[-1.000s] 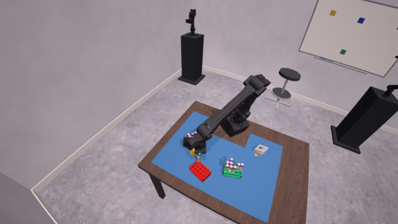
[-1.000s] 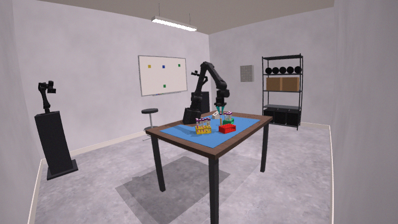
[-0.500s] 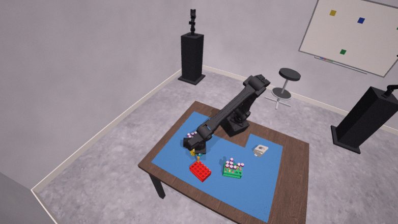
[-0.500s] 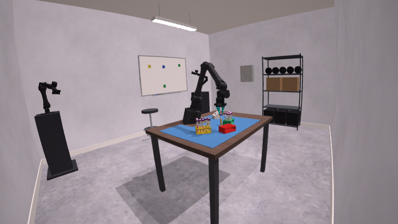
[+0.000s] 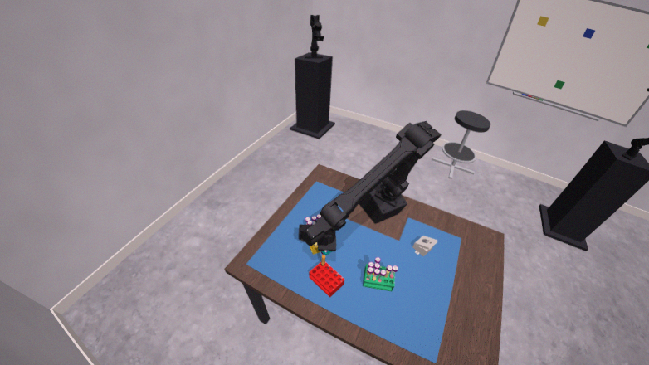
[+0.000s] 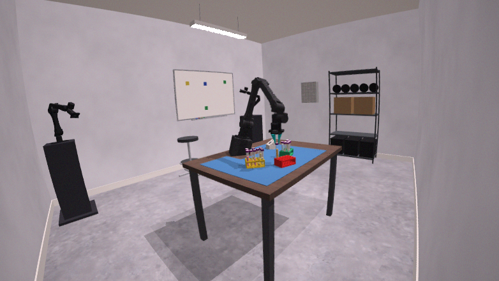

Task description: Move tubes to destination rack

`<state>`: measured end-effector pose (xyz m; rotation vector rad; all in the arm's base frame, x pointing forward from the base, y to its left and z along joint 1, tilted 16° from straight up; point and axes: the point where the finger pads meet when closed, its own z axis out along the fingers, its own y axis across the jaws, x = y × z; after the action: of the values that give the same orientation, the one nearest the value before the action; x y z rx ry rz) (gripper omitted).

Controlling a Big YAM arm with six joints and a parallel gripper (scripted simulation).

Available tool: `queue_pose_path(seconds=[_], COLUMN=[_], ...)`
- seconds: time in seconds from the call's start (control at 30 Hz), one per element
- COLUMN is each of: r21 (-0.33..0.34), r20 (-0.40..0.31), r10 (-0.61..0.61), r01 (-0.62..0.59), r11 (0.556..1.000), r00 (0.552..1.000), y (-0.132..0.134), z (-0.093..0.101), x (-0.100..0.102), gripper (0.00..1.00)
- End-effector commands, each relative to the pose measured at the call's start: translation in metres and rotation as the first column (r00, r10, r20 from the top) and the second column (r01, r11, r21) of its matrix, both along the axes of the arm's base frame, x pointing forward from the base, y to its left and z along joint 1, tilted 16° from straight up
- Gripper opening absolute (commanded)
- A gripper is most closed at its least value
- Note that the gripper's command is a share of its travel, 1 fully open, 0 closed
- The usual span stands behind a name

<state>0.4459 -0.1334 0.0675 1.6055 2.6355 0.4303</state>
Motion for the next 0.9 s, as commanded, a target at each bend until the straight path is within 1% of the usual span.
queue_pose_path(seconds=[0.0, 0.27, 0.37, 0.47, 0.53, 0.57, 0.6, 0.67, 0.8, 0.87], r21=[-0.008, -0.011, -0.010, -0.004, -0.004, 0.000, -0.001, -0.009, -0.003, -0.004], r20=[0.018, 0.025, 0.024, 0.006, 0.006, -0.004, 0.000, 0.020, 0.004, 0.008], r10=[-0.007, -0.007, -0.005, -0.008, -0.008, -0.009, -0.008, -0.006, -0.007, -0.008], r01=[0.007, 0.007, 0.005, 0.008, 0.008, 0.009, 0.008, 0.006, 0.007, 0.008], r11=[1.000, 1.000, 1.000, 1.000, 1.000, 1.000, 1.000, 1.000, 1.000, 1.000], r00=[1.000, 1.000, 1.000, 1.000, 1.000, 1.000, 1.000, 1.000, 1.000, 1.000], y=[-0.002, -0.003, -0.001, 0.001, 0.001, 0.002, 0.002, 0.000, 0.003, 0.002], z=[0.005, 0.008, 0.003, -0.005, -0.005, -0.008, -0.008, -0.002, -0.009, -0.009], x=[0.014, 0.017, 0.016, 0.008, 0.008, 0.004, 0.005, 0.014, 0.008, 0.009], gripper=[0.00, 0.00, 0.00, 0.00, 0.00, 0.00, 0.00, 0.00, 0.00, 0.00])
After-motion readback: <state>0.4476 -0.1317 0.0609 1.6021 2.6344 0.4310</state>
